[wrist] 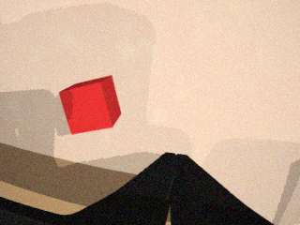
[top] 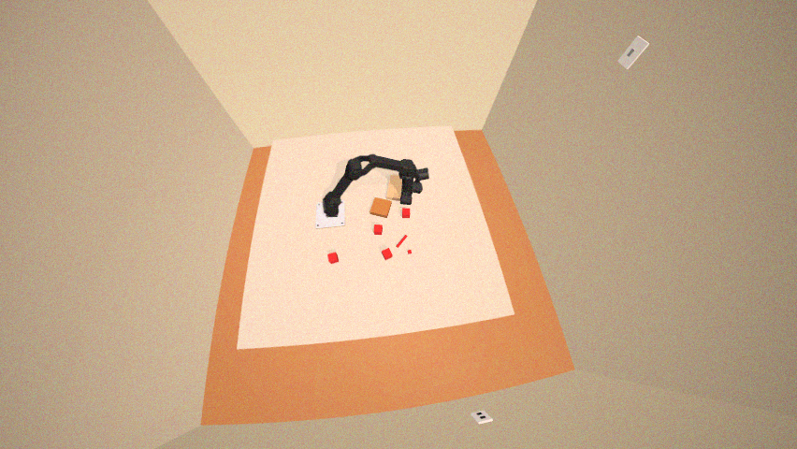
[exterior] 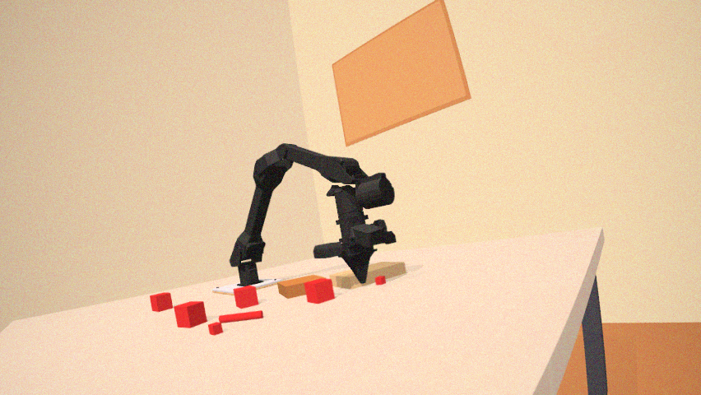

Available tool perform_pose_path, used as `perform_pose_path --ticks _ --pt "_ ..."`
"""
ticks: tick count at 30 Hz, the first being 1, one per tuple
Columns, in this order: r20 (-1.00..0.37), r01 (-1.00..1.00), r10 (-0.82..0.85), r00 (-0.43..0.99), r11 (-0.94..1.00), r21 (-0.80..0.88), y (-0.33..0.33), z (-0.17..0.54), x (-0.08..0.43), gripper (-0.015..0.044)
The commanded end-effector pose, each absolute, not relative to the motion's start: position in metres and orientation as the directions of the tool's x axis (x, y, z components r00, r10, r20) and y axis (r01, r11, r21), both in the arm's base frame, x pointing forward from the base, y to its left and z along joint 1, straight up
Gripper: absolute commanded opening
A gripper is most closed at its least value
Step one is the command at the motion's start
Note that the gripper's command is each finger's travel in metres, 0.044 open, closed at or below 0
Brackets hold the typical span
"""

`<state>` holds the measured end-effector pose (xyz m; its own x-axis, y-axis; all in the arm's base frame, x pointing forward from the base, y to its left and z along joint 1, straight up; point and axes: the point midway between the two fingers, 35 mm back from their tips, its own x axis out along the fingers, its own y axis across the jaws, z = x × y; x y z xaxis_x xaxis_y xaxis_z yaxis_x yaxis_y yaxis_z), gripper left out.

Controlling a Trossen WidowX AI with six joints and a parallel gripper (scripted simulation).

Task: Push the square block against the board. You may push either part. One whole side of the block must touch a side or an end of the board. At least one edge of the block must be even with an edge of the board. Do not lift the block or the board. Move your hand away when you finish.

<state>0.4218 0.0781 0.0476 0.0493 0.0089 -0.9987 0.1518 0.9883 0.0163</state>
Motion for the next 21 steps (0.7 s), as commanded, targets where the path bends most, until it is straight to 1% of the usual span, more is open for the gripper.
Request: perform_pose_path --ticks 1,21 --pt "-0.999 0.152 0.006 0.043 0.988 0.013 0.081 0.046 0.414 0.0" --pt "-0.999 0.152 0.007 0.041 0.988 0.013 0.088 0.045 0.388 0.0"
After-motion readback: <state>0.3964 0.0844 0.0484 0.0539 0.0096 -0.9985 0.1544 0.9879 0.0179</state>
